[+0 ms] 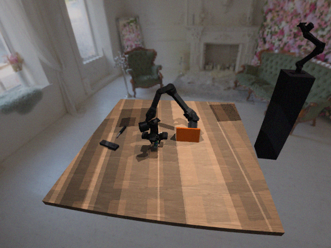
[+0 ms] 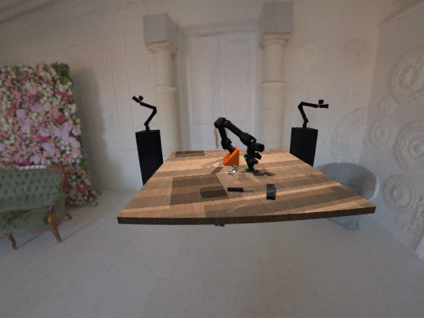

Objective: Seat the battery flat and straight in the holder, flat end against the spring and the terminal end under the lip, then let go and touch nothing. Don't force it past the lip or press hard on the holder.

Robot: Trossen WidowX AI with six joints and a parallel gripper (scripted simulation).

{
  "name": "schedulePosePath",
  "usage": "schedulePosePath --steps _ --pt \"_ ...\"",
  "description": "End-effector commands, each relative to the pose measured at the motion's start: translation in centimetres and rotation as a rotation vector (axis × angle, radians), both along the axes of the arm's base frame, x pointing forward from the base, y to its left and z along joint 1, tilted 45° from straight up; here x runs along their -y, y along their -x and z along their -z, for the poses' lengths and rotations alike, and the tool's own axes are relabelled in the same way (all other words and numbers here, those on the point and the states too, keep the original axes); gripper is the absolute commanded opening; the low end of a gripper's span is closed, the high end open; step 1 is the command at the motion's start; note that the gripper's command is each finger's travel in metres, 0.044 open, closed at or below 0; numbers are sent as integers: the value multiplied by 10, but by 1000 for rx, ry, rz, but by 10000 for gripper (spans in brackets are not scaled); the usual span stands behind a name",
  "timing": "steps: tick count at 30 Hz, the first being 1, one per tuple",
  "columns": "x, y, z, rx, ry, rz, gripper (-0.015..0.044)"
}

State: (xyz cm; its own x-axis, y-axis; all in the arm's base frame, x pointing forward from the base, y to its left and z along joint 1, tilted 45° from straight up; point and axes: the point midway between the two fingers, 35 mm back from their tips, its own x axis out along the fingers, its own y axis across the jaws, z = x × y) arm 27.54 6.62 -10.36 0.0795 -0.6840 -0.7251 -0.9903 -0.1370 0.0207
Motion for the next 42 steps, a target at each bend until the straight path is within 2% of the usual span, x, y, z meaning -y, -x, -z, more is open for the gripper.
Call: schedulePosePath --steps 1,5,10,15,19,24,28,42 --pt "6 2 4 -7 8 -2 241" --pt "9 2 7 -7 9 -2 241" --pt "9 2 7 -7 9 -2 110" --pt "9 2 7 -7 9 -2 79" --pt "4 2 3 -7 8 -2 79" --pt "-25 5 -28 -8 6 -2 79" --pt "-25 4 -31 18 3 25 79" --pt "0 -9 -73 555 -66 601 79"
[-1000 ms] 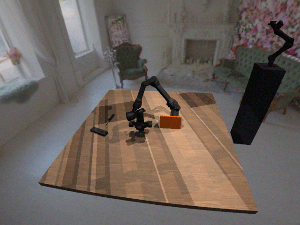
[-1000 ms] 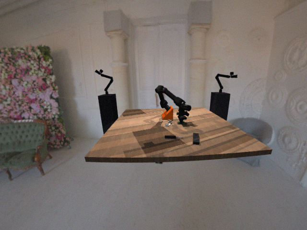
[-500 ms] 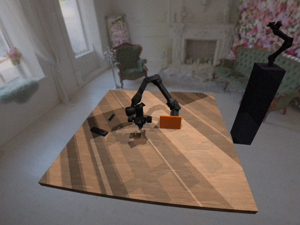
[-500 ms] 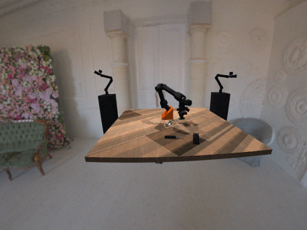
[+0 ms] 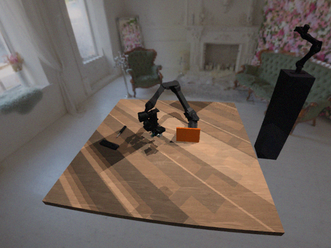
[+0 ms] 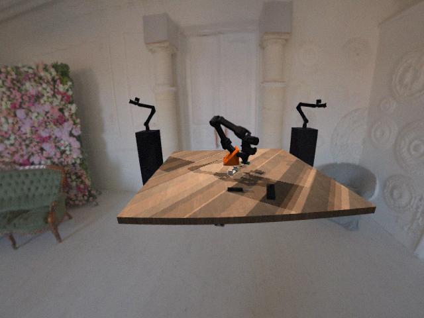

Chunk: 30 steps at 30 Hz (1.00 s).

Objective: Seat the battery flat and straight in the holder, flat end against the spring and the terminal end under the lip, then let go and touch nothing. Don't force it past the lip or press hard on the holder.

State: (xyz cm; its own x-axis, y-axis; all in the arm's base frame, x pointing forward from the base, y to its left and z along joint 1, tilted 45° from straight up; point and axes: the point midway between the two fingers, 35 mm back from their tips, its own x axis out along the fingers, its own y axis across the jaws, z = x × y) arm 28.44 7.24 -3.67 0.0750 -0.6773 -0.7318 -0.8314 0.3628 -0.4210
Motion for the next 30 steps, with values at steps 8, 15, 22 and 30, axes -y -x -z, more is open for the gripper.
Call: schedulePosePath --steps 8,15,22,30 --pt "23 -6 -30 396 -39 424 79" --pt "39 -9 -51 673 -72 716 79" --pt "55 -9 -72 950 -109 1010 79" --pt "60 -9 -74 994 -117 1082 79"
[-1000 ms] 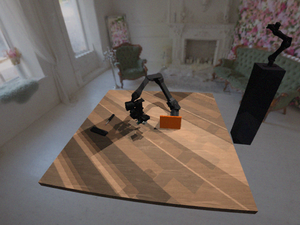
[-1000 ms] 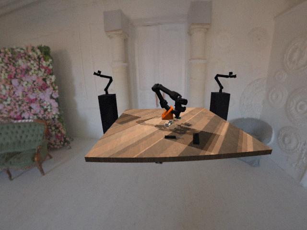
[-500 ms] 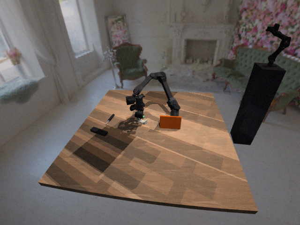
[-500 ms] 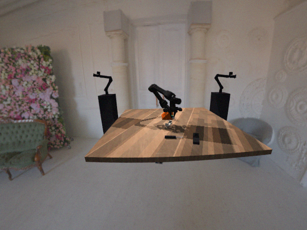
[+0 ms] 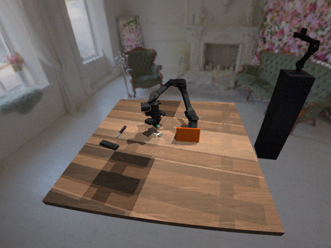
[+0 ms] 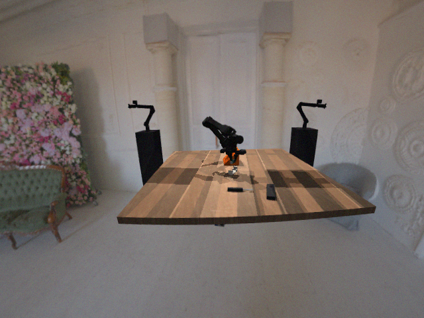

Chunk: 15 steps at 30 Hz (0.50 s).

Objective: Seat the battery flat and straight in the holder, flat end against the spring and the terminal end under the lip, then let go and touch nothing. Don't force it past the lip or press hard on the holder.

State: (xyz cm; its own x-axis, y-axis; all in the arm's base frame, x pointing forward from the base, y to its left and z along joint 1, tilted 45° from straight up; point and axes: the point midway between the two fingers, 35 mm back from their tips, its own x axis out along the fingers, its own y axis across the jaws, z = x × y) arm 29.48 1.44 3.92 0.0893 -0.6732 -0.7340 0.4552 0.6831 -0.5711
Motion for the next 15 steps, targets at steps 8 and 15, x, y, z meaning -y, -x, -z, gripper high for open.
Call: schedulePosePath --steps 8,15 --pt "22 3 24 -132 -87 125 79" --pt "28 3 32 -179 -113 160 79"
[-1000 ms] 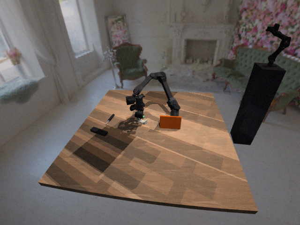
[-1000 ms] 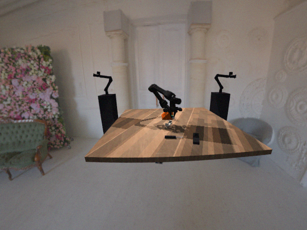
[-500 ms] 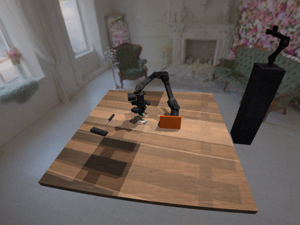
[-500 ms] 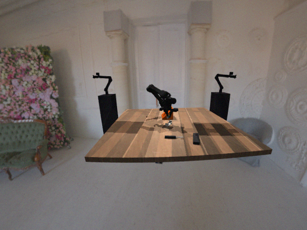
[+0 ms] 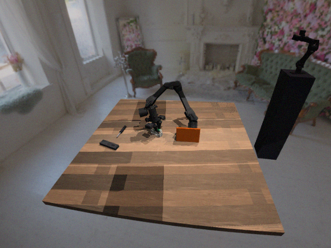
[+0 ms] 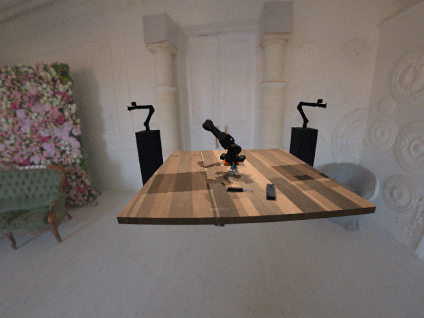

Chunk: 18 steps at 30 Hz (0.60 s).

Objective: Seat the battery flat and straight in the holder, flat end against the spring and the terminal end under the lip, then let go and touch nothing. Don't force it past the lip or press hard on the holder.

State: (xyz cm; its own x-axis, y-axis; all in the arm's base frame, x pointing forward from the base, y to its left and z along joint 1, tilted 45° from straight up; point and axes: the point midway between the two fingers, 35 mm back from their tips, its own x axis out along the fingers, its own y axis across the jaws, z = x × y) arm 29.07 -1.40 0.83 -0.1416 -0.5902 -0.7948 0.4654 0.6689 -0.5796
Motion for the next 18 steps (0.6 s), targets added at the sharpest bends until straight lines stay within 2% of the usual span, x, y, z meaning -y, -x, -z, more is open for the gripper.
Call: schedulePosePath --steps 1,18 --pt "0 -1 1 -14 -14 5 79" --pt "8 -7 5 -111 -75 88 79"
